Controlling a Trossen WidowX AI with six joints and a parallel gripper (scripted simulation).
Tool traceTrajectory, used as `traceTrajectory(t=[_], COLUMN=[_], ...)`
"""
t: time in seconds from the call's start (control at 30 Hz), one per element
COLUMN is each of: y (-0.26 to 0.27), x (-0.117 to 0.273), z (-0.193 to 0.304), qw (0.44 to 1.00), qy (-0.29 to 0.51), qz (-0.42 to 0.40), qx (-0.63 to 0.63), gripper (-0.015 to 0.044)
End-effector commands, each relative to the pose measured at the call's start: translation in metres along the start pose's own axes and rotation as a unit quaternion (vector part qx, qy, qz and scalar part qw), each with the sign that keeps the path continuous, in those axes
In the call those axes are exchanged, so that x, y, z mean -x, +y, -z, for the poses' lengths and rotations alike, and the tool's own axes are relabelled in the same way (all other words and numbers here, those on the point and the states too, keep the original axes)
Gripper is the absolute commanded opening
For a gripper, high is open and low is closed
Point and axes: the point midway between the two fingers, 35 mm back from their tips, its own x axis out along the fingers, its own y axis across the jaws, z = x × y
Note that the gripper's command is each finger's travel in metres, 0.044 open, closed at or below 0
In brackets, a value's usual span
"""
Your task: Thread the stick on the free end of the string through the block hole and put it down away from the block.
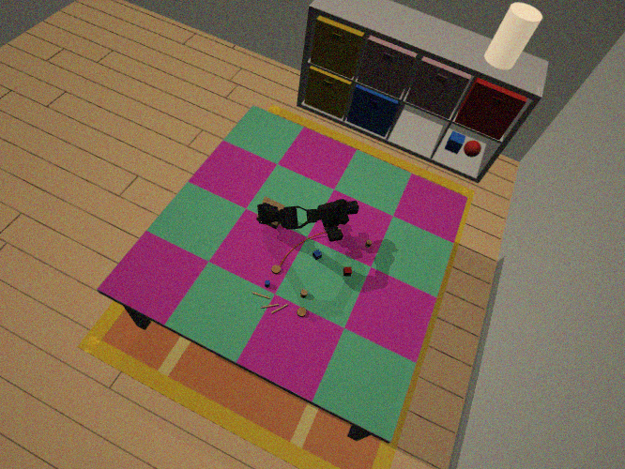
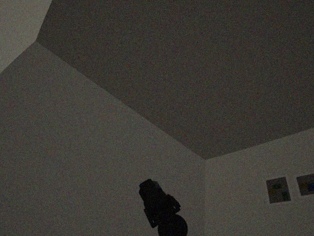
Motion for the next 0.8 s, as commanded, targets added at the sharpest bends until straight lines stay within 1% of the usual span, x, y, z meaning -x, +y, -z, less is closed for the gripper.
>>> traceTrajectory(t=[0.0,0.77], y=[0.0,0.001], x=[0.007,0.037], z=[-0.003,-0.001], qw=[1.0,1.0], qy=[-0.005,-0.005], qz=[-0.001,-0.001], qx=[-0.003,-0.003], gripper=[0.0,0.0])
